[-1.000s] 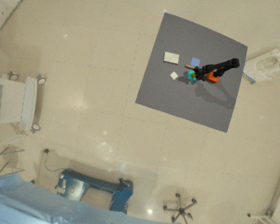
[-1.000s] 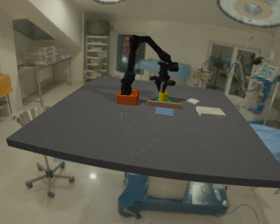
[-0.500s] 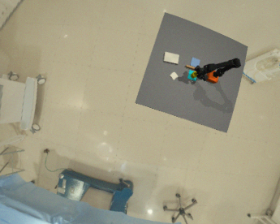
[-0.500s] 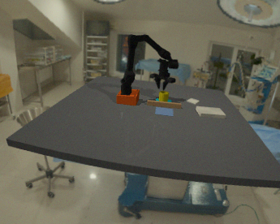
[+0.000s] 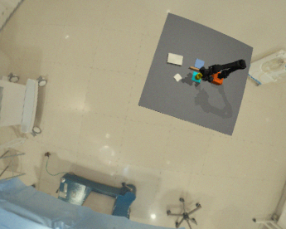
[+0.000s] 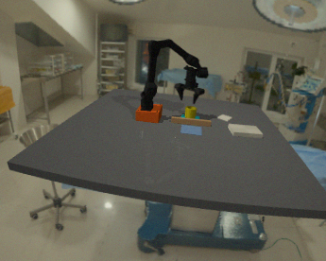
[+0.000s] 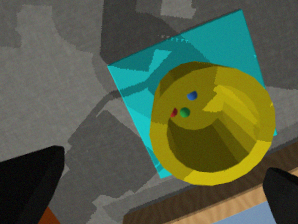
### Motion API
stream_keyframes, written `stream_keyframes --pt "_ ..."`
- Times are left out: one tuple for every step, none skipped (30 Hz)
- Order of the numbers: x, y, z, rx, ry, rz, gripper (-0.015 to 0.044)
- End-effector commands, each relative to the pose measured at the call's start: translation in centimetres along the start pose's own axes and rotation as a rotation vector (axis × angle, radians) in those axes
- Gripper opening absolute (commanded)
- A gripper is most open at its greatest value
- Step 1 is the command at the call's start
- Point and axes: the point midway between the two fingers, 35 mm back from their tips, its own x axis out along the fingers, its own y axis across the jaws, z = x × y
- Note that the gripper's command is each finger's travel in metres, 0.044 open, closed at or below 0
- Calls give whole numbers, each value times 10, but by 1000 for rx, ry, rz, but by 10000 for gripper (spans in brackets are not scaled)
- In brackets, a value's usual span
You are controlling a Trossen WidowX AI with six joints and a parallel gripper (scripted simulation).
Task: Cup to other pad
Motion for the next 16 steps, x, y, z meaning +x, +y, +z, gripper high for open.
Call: stream_keyframes --pt "-18 -1 2 3 -15 -8 440" --pt "-22 -1 1 3 -15 -8 440" --pt "-26 -1 1 3 -16 -8 440" --pt "-29 -1 1 3 -16 -8 440" --pt "-33 -1 1 4 -17 -8 440" --pt "-37 -1 1 4 -17 -8 440" --pt "-40 -1 0 4 -17 -8 440" --pt "-44 -1 0 4 -18 -8 440" --pt "-47 -1 -1 4 -18 -9 440" --pt "-49 -1 -1 4 -18 -9 440" --pt "-49 -1 -1 4 -19 -9 440" --pt "-49 -1 -1 4 -19 -9 440" --pt "-49 -1 -1 4 -19 -9 440" --pt "-45 -1 -1 1 -13 -9 440" --pt "-45 -1 -1 1 -13 -9 440" --pt "-45 -1 -1 1 -13 -9 440"
